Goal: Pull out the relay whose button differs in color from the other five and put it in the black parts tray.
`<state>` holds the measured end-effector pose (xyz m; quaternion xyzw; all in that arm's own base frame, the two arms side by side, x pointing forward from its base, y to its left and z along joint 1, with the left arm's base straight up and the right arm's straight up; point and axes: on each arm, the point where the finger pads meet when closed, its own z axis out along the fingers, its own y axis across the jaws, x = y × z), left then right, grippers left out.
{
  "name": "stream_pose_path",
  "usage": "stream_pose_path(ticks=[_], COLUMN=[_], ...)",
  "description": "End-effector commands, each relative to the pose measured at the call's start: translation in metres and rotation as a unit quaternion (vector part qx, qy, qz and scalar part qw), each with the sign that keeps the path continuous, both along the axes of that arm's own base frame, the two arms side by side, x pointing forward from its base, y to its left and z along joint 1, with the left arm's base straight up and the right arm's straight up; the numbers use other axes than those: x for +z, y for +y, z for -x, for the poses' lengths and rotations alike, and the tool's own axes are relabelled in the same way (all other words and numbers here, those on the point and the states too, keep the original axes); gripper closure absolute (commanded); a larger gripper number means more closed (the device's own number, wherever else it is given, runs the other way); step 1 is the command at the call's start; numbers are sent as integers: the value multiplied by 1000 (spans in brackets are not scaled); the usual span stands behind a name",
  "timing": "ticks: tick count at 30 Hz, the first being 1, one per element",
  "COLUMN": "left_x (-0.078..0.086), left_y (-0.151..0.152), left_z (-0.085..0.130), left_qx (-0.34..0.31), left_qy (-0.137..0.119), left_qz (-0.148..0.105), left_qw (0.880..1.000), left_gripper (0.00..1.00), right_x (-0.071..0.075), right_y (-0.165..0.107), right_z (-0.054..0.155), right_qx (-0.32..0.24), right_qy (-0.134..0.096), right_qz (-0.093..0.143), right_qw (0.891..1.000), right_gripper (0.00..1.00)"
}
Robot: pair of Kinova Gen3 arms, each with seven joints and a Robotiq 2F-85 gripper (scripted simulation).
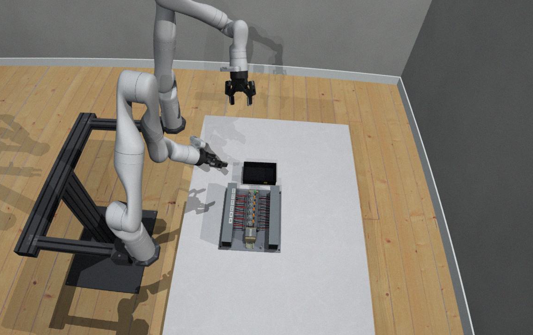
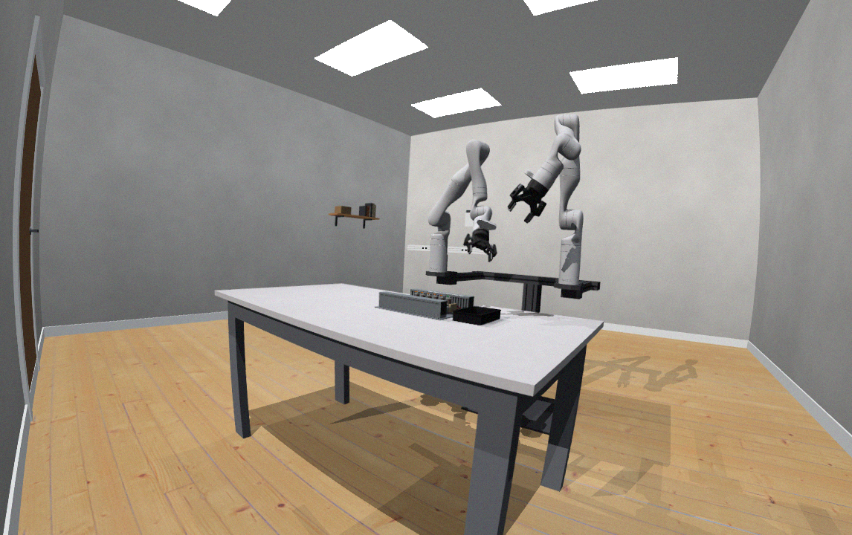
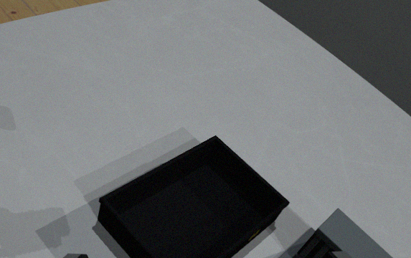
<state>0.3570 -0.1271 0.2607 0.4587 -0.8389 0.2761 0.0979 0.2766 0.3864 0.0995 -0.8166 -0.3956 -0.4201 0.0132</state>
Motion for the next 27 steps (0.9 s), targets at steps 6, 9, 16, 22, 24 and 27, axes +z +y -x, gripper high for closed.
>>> stream_pose_path(ticks=[6, 9, 16, 22, 24, 27], left_x=[0, 0, 0, 0, 0, -2], left_y=[0, 0, 0, 2, 6, 15], left_z=[0, 0, 0, -1, -2, -5], left_qx=[0, 0, 0, 1, 3, 7], left_qy=[-1, -1, -1, -1, -2, -3], left_qz=[0, 0, 0, -1, -3, -8], left_qw=[1000, 1000, 1000, 1000, 1000, 1000], left_gripper=[2, 2, 2, 2, 2, 2], right_x=[1, 1, 1, 1, 1, 1], right_y=[0, 0, 0, 0, 0, 0], right_z=[0, 0, 0, 0, 0, 0], right_qx=[0, 0, 0, 0, 0, 0], right_qy=[0, 0, 0, 0, 0, 0], right_qz=[-1, -1, -1, -1, -1, -1], right_qw=[1000, 1000, 1000, 1000, 1000, 1000], right_gripper=[2, 2, 2, 351, 351, 351])
